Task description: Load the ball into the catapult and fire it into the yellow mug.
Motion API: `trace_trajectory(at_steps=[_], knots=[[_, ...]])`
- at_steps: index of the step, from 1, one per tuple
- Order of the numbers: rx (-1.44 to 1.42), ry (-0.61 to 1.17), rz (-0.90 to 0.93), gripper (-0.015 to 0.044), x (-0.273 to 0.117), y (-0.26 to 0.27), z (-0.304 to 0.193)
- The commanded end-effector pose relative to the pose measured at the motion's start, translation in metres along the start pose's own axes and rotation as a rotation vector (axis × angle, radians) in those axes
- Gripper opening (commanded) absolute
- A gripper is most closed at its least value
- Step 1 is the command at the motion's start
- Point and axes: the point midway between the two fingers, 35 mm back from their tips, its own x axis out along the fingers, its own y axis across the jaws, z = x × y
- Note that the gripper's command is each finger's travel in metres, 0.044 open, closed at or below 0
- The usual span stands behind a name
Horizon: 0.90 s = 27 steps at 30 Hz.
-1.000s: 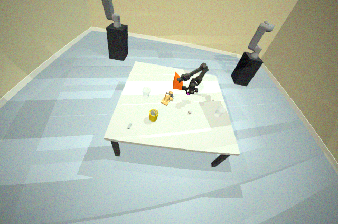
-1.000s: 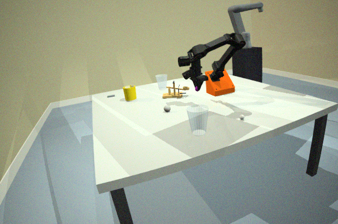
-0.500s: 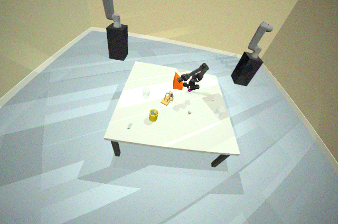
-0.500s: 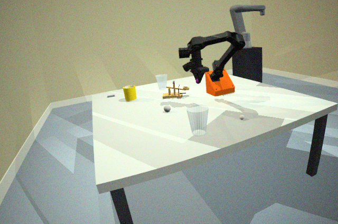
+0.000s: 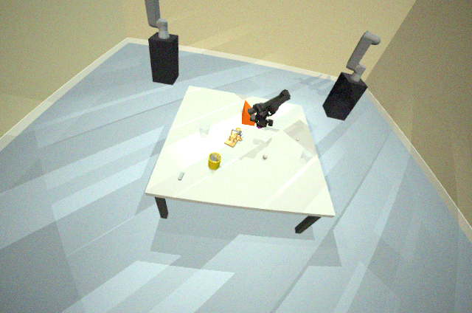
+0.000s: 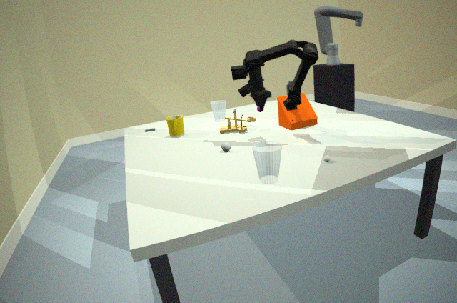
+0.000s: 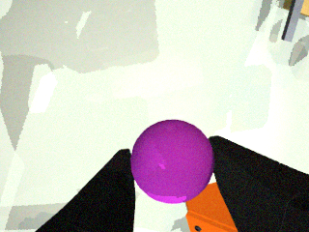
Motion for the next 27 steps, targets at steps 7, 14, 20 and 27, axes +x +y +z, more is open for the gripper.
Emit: trace_trajectory(at_steps=[7, 14, 20, 27], knots=[[0.073, 0.056, -0.006, 0.0000, 0.003, -0.039, 0.012], [0.122, 0.100, 0.000, 0.0000, 0.007, -0.066, 0.016], [0.161, 0.139, 0.011, 0.0000, 0.012, -0.088, 0.017], [0.203, 0.186, 0.028, 0.0000, 0.020, -0.115, 0.016]])
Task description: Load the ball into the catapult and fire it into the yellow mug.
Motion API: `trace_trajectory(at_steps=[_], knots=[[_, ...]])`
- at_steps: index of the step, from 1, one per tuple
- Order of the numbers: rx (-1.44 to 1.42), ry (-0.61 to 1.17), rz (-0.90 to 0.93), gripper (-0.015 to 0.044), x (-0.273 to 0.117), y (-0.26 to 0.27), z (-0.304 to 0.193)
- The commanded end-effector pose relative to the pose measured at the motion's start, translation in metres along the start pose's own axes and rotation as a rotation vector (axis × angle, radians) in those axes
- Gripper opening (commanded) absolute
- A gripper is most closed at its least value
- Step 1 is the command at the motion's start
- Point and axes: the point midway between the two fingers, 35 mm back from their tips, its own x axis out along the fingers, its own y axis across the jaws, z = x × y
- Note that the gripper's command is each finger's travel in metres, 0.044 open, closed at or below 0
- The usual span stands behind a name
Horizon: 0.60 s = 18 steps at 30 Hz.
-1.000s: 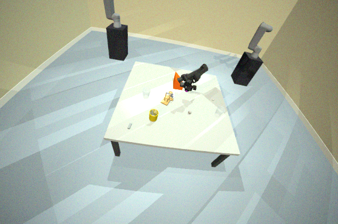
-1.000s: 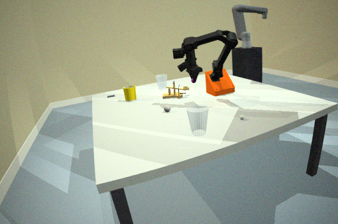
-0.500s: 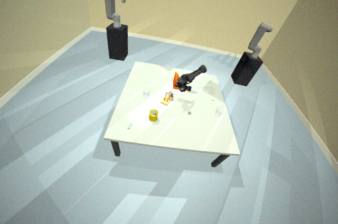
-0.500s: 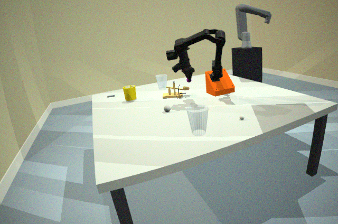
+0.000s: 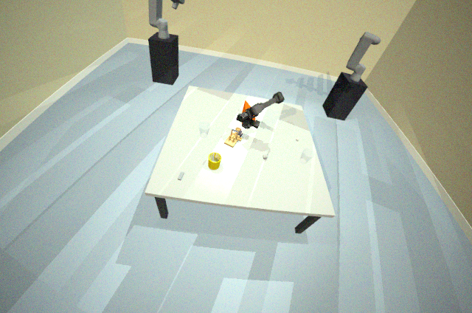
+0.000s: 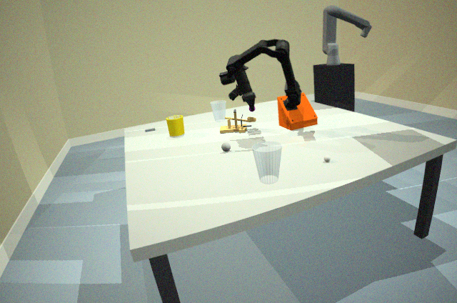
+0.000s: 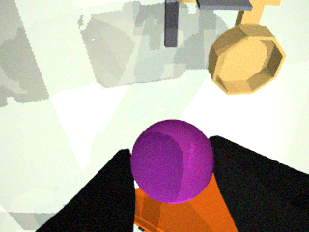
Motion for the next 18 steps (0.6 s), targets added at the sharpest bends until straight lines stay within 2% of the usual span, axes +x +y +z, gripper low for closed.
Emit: trace_trajectory(at_steps=[1, 12, 18], knots=[[0.020, 0.024, 0.007, 0.0000, 0.003, -0.017, 0.004], [0.077, 0.100, 0.043, 0.0000, 0.019, -0.058, 0.006], [0.080, 0.105, 0.045, 0.0000, 0.026, -0.061, 0.007]])
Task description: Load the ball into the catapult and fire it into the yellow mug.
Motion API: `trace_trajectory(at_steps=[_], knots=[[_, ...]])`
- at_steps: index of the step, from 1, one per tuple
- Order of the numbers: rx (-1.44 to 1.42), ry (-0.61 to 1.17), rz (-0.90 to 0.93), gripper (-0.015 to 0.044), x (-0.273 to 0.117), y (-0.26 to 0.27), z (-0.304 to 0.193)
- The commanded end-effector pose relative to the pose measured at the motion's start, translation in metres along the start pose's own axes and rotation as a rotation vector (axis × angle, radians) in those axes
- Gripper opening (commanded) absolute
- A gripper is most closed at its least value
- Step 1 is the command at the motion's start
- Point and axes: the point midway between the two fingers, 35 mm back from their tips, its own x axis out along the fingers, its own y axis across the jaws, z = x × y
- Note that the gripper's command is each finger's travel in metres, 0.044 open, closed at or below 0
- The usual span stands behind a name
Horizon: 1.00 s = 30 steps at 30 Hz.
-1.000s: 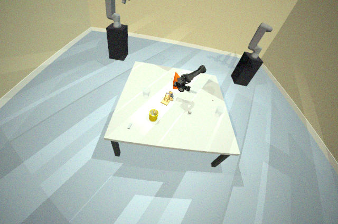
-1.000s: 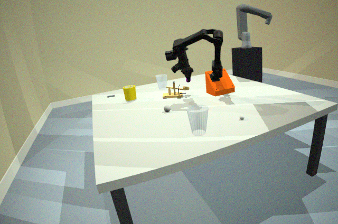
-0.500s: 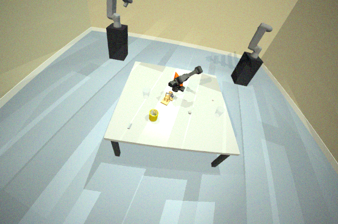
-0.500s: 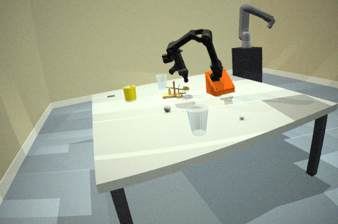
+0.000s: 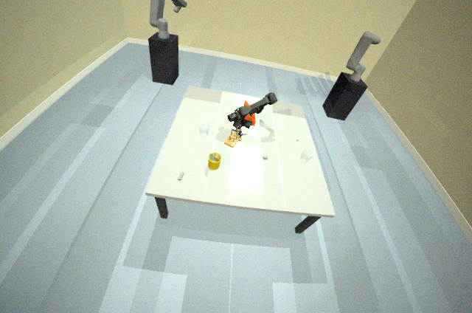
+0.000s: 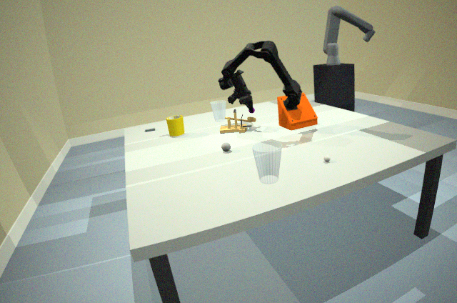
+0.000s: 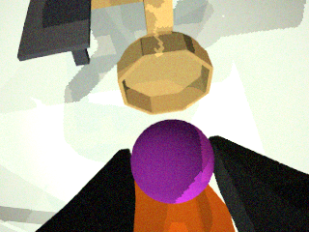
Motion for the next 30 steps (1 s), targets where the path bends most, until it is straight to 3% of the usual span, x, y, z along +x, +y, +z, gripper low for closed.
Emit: trace_trajectory(at_steps=[1, 23, 30], knots=[[-0.003, 0.001, -0.002, 0.0000, 0.008, -0.003, 0.004], [-0.009, 0.001, -0.007, 0.0000, 0.022, -0.003, 0.010], [-0.009, 0.001, -0.007, 0.0184, 0.022, -0.003, 0.010]])
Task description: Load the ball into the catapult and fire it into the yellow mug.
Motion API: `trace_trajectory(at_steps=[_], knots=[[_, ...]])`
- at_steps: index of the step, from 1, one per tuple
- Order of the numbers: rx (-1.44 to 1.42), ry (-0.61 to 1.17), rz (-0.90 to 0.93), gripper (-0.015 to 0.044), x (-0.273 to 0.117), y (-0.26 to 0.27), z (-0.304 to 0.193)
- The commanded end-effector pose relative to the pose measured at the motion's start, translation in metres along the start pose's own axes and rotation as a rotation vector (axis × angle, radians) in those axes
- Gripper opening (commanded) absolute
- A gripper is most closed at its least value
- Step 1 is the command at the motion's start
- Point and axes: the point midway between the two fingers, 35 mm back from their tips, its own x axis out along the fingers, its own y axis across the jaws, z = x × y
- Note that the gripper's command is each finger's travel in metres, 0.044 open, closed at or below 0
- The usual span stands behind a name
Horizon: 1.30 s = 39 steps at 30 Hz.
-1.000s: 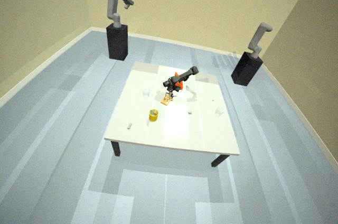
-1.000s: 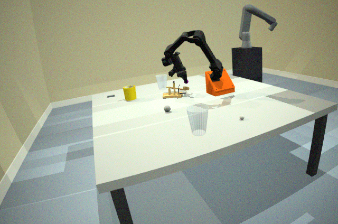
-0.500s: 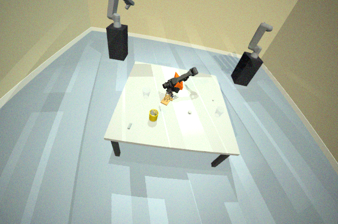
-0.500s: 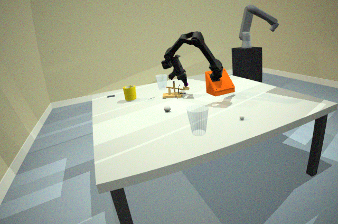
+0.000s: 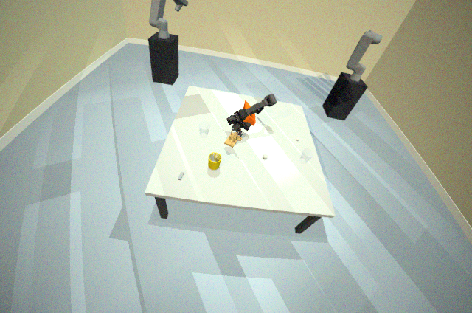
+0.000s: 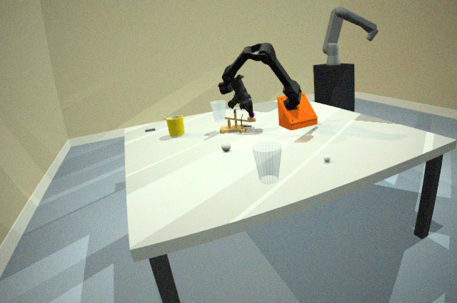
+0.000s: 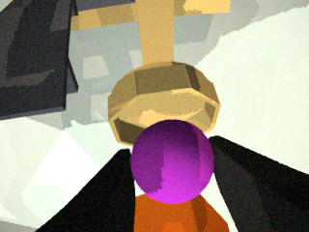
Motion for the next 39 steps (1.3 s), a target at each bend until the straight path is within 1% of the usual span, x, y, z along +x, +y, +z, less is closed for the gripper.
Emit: trace_trajectory(at_steps=[1, 3, 4, 8, 10, 13, 14, 21, 30, 39], knots=[[-0.001, 0.000, -0.001, 0.0210, -0.001, 0.000, 0.000], [0.001, -0.001, 0.000, 0.0263, -0.004, 0.000, -0.001], [0.007, -0.005, 0.000, 0.0289, -0.012, 0.000, -0.002], [0.049, -0.027, 0.008, 0.0394, -0.080, -0.002, -0.026], [0.064, -0.033, 0.012, 0.0440, -0.103, -0.002, -0.039], [0.065, -0.034, 0.013, 0.0440, -0.105, -0.002, -0.041], [0.061, -0.040, 0.012, 0.0440, -0.089, -0.004, -0.029], [0.072, -0.248, -0.040, 0.0440, -0.110, -0.019, 0.023], [0.052, -0.547, -0.074, 0.0440, -0.155, -0.031, 0.095], [-0.020, -0.839, -0.061, 0.0440, -0.217, -0.026, 0.159]])
